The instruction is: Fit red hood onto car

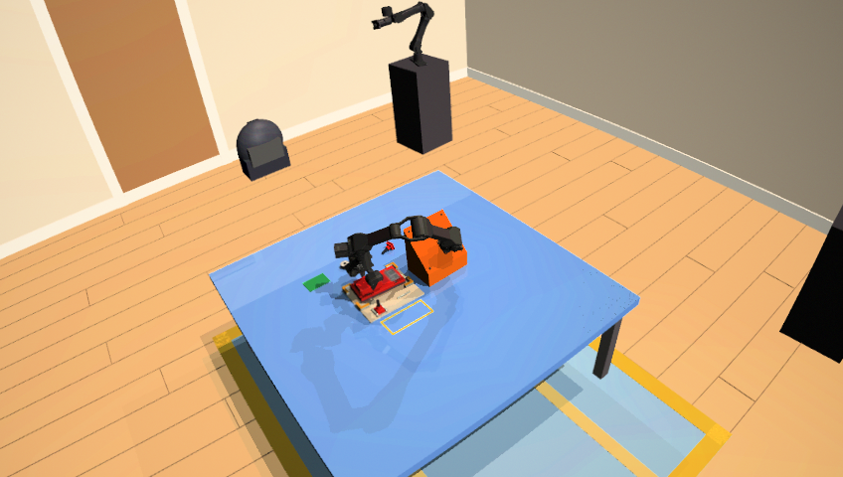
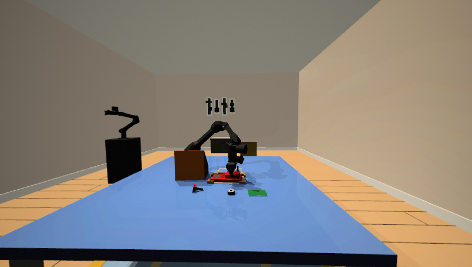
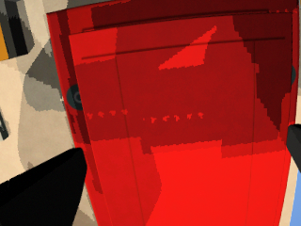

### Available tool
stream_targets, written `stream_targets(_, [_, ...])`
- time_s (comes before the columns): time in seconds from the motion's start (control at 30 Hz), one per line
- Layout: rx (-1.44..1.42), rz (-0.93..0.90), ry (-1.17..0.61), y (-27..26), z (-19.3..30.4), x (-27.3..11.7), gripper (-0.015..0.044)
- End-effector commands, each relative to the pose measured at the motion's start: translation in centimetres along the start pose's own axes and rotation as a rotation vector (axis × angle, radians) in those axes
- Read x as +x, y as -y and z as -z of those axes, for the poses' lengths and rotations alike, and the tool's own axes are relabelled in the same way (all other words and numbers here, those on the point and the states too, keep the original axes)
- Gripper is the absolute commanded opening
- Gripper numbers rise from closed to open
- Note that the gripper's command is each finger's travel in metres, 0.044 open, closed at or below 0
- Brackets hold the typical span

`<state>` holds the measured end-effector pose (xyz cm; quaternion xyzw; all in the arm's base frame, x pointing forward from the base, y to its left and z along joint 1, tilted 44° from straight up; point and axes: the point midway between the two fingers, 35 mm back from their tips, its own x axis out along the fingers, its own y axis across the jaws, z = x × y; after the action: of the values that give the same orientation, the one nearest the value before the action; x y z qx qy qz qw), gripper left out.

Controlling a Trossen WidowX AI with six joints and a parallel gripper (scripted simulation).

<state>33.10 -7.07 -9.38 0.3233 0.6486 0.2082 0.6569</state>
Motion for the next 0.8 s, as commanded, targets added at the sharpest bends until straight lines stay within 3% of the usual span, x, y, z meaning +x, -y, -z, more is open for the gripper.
stream_targets(0.0, [-0.003, 0.004, 0.002, 0.1, -0.1, -1.2, 0.044])
stream_targets(0.2, [-0.002, 0.007, 0.003, 0.0, 0.0, -7.1, 0.044])
stream_targets(0.77, [-0.002, 0.007, 0.003, 0.0, 0.0, -7.3, 0.044])
